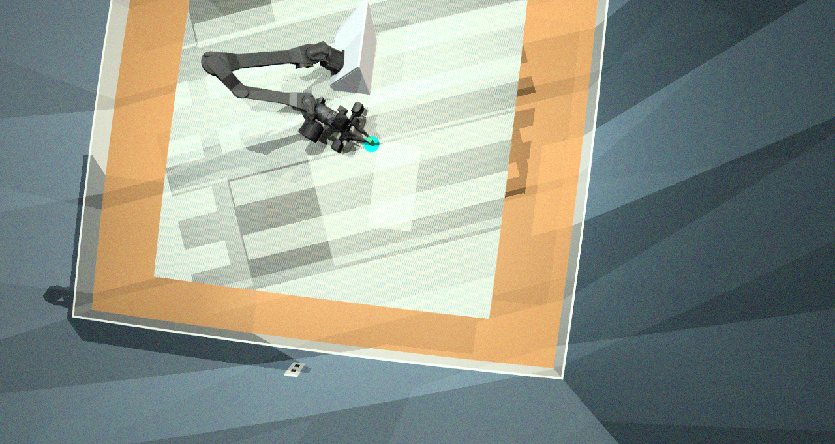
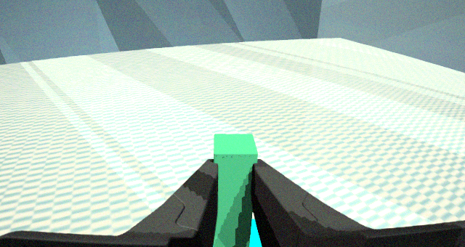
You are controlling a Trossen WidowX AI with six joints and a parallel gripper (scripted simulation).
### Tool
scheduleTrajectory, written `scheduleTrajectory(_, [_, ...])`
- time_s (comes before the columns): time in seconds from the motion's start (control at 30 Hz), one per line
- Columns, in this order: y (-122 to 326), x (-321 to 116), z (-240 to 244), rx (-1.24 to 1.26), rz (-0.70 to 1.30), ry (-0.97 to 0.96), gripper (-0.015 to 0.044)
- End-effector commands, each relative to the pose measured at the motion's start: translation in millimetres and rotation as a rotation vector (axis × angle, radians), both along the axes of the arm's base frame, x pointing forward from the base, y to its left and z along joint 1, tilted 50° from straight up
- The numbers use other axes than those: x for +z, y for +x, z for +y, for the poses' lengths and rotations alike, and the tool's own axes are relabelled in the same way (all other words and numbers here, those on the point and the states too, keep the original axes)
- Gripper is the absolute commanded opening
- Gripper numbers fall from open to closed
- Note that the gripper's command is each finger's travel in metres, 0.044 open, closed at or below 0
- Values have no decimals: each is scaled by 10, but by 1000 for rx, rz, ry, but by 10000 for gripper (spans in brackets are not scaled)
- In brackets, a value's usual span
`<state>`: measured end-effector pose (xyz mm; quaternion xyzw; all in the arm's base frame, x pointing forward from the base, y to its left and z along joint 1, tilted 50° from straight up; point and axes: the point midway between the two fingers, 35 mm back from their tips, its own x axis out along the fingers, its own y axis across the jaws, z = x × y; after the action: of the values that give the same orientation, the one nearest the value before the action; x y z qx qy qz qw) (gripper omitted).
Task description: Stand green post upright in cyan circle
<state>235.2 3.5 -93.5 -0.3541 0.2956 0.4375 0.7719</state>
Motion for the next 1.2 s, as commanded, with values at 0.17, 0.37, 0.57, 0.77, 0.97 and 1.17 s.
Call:
scheduleTrajectory(0.17, [15,-8,-18,3,-8,1,49])
scheduleTrajectory(0.37, [15,-8,-18,3,-8,1,206])
scheduleTrajectory(0.57, [15,-8,-18,3,-8,1,364])
scheduleTrajectory(0.77, [51,79,70,5,-5,-3,400])
scheduleTrajectory(0.97, [105,291,300,7,-7,-6,400])
scheduleTrajectory(1.17, [111,501,548,7,-16,2,400])
